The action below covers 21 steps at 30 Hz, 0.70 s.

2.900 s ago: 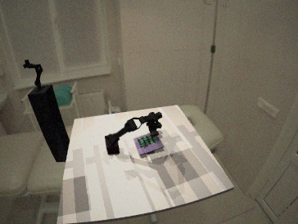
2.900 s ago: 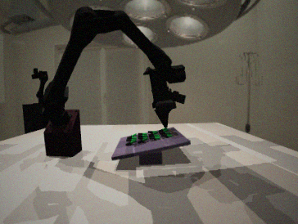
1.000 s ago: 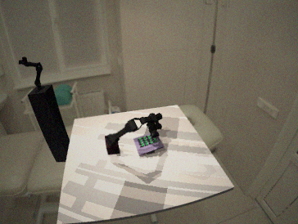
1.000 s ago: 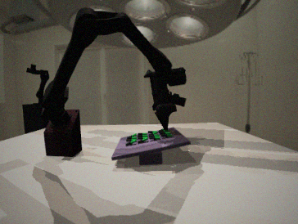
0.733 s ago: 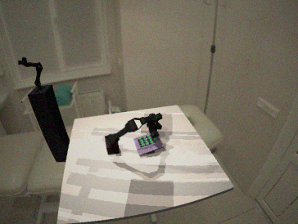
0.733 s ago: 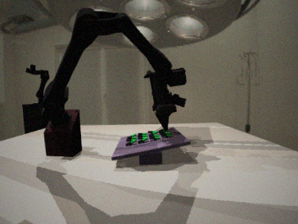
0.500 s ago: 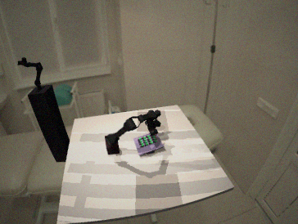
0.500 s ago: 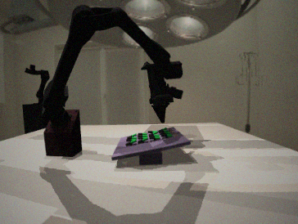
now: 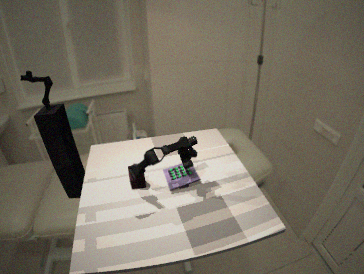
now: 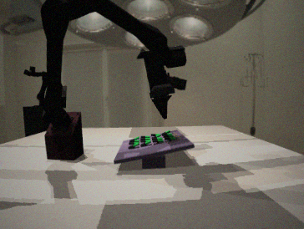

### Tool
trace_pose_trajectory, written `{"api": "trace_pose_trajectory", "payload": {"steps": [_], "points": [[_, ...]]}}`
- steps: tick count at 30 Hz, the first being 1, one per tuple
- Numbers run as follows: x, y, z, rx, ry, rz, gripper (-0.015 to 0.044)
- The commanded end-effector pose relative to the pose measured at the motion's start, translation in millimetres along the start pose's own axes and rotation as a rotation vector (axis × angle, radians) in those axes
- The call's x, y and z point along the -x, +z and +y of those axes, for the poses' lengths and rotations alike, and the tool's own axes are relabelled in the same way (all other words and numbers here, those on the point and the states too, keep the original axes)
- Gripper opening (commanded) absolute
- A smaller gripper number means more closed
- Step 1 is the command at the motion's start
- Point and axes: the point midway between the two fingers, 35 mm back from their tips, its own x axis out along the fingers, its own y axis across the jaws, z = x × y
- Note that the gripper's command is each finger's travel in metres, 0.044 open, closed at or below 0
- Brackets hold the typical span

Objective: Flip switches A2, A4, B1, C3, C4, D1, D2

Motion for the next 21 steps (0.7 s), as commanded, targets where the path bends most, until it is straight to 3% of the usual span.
{"api": "trace_pose_trajectory", "payload": {"steps": [1, 21], "points": [[-16.7, -4.5, 0.1, 0.022, -0.003, -0.007, 0.0], [-55.5, -5.8, -0.9, 0.022, -0.006, -0.02, 0.0]]}}
